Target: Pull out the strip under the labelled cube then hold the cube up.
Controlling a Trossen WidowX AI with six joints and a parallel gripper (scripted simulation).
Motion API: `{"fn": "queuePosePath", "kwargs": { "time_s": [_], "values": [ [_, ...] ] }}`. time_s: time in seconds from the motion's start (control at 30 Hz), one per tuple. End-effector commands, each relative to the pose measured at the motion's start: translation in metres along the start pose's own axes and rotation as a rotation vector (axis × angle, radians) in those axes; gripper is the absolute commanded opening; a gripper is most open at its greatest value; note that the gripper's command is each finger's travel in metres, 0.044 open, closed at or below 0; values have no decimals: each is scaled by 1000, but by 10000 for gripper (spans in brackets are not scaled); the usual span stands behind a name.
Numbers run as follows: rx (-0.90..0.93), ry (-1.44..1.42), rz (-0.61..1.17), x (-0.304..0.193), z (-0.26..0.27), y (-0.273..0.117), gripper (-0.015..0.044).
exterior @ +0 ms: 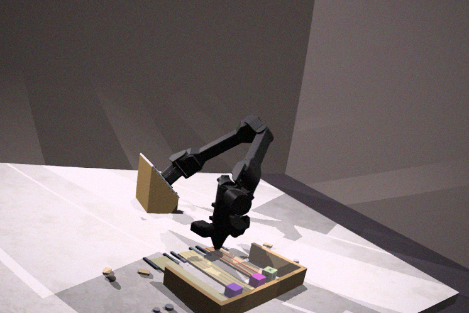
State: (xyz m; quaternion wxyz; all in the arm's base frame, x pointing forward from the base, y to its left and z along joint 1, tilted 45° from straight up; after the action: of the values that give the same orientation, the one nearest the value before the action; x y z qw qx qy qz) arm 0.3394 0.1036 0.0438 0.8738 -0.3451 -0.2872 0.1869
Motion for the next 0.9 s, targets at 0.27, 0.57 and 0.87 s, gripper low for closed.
{"fn": "queuePosePath", "kwargs": {
  "time_s": [0.27,0.57,0.87],
  "values": [
    [3,4,-1,-1,0,2,0],
    [3,5,-1,-6,1,2,0],
    [4,5,-1,-20,4,3,0]
  ]
}}
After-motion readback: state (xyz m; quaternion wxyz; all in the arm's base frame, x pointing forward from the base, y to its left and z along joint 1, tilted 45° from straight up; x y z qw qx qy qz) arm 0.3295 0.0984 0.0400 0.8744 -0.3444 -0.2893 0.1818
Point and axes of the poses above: the point midway between the two fingers, 35 mm back from their tips, its own y axis out along the fingers, its own z axis across the jaws, x = y × z, the point moved 7 cm from there along -y, back along the fingers, and after that the axes turned 13 degrees about -y, right-handed, at the moved point
